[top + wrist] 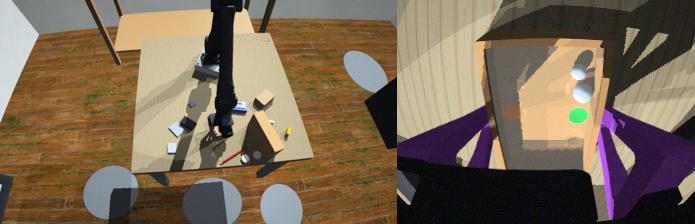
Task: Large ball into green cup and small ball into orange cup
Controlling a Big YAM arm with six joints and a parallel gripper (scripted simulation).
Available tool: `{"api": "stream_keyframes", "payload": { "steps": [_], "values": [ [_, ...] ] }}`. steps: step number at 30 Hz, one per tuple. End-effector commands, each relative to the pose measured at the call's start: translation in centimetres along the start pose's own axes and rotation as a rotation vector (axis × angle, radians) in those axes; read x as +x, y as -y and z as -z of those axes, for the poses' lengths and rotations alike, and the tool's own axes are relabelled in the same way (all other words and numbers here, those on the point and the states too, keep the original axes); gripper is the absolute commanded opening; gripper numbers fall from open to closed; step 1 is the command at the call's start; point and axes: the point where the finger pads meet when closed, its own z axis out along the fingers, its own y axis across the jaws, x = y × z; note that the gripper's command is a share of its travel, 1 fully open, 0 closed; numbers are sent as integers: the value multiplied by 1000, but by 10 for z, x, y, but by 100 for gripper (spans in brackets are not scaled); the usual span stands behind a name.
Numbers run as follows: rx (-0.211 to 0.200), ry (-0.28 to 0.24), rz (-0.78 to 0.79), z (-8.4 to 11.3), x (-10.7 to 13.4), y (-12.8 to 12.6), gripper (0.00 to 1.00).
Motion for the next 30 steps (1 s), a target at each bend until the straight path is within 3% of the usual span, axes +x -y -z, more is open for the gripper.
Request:
{"api": "stream_keyframes", "payload": {
  "steps": [1,12,21,30],
  "values": [
    [0,9,3,-3,-6,-3,69],
    [-1,-1,3,1,-6,-3,69],
    [9,64,4,32,-26,0,69],
    [10,67,4,48,-26,1,69]
  ]
}}
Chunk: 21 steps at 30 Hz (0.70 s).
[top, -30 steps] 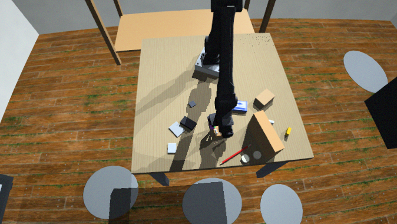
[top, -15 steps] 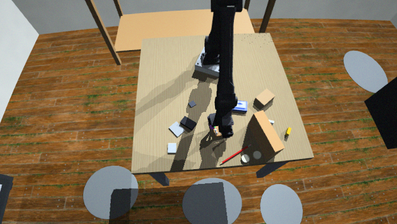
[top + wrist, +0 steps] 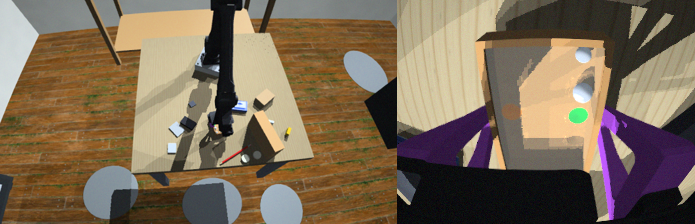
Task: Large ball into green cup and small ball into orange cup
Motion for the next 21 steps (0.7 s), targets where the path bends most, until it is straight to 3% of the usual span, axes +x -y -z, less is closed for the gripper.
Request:
{"api": "stream_keyframes", "payload": {
  "steps": [1,18,21],
  "values": [
    [15,100,5,44,-33,3,69],
    [16,103,5,77,-31,5,69],
    [14,90,4,74,-26,4,69]
  ]
}}
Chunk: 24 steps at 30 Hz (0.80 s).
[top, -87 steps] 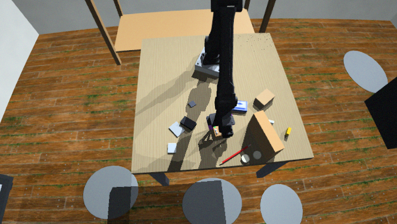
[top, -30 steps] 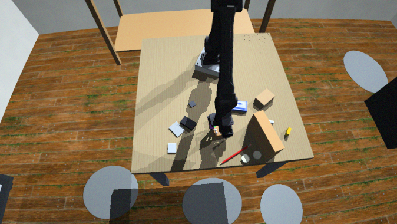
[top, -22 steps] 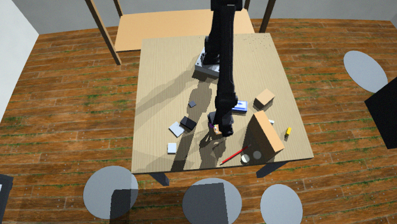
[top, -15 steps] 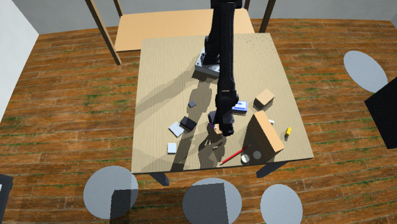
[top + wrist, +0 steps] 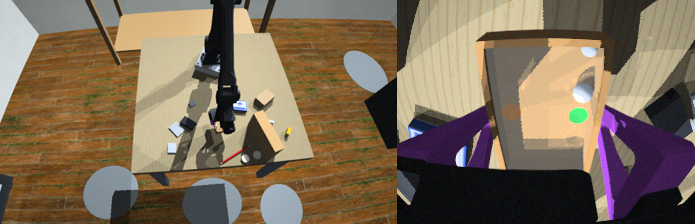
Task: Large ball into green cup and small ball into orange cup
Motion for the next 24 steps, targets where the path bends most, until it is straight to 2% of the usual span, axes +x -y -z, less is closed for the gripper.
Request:
{"api": "stream_keyframes", "payload": {
  "steps": [1,11,24],
  "values": [
    [13,83,4,38,-24,5,69],
    [15,93,4,49,-27,6,69],
    [14,88,4,48,-24,6,69]
  ]
}}
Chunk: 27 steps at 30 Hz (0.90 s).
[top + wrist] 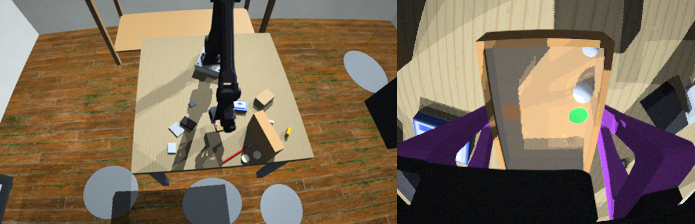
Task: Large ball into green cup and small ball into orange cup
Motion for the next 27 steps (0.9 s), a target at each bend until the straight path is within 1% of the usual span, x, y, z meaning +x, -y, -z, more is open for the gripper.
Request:
{"api": "stream_keyframes", "payload": {
  "steps": [1,14,15,16,20,21,24,26,27],
  "values": [
    [14,87,4,34,-25,6,69],
    [14,87,4,34,-25,6,69],
    [7,88,1,19,-9,6,69],
    [8,106,1,19,-8,6,69],
    [9,114,3,20,-11,3,69],
    [13,142,5,30,-23,4,69],
    [11,131,4,24,-16,4,69],
    [11,131,4,24,-16,4,69],
    [12,85,6,23,-25,3,69]
  ]
}}
